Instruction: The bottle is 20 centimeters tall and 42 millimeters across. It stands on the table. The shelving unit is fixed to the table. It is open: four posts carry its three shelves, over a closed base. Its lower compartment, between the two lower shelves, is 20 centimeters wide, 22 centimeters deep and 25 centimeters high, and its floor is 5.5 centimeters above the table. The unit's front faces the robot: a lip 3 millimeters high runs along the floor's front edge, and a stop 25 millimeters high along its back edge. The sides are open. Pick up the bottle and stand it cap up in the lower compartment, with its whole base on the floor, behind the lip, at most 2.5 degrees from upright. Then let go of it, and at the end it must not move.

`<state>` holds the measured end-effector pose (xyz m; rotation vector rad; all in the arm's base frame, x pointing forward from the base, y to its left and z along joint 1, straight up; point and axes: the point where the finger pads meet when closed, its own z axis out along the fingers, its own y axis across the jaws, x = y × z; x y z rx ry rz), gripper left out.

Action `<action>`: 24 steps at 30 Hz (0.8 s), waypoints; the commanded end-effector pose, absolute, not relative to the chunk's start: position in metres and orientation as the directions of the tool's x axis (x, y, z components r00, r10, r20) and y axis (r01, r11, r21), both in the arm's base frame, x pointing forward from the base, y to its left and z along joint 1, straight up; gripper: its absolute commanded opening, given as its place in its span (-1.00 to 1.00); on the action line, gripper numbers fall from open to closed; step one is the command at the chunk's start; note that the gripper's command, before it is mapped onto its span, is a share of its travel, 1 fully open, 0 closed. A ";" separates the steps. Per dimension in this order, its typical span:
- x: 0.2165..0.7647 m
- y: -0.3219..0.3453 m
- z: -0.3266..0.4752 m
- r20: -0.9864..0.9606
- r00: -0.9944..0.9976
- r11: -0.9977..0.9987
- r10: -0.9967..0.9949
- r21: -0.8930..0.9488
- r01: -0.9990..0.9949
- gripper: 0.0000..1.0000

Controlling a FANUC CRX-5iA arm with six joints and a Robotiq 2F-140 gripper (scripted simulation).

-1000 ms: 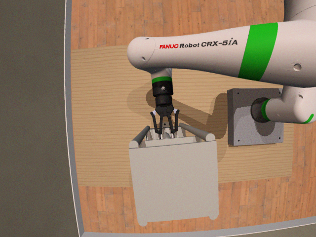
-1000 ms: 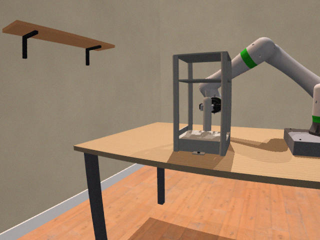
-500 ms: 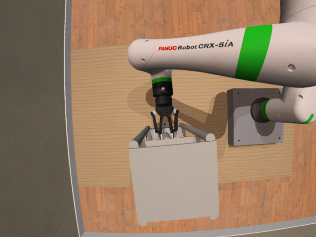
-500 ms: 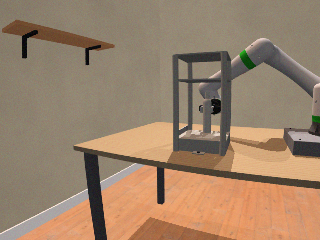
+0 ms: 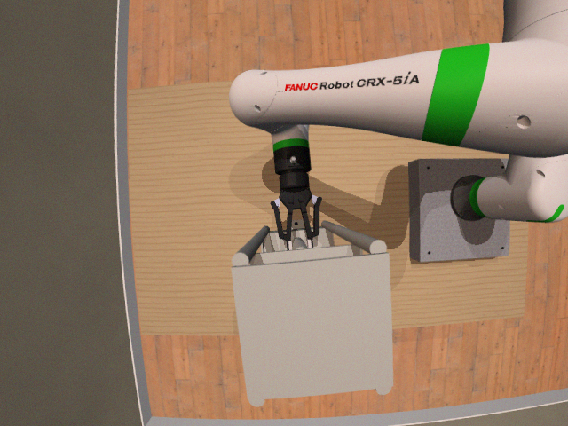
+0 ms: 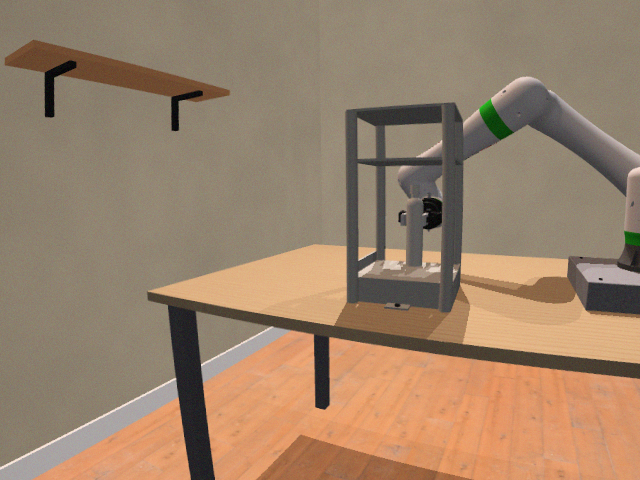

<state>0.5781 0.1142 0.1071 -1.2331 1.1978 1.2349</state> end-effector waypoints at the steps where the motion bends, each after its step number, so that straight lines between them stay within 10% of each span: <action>1: 0.578 0.114 0.107 -1.000 -0.003 -0.033 -0.002 0.003 -0.999 -1.00; 11: 0.578 0.114 0.107 -1.000 -0.003 -0.033 -0.002 0.003 -0.999 -1.00; 24: 0.578 0.114 0.107 -1.000 -0.003 -0.033 -0.002 0.003 -0.999 -0.43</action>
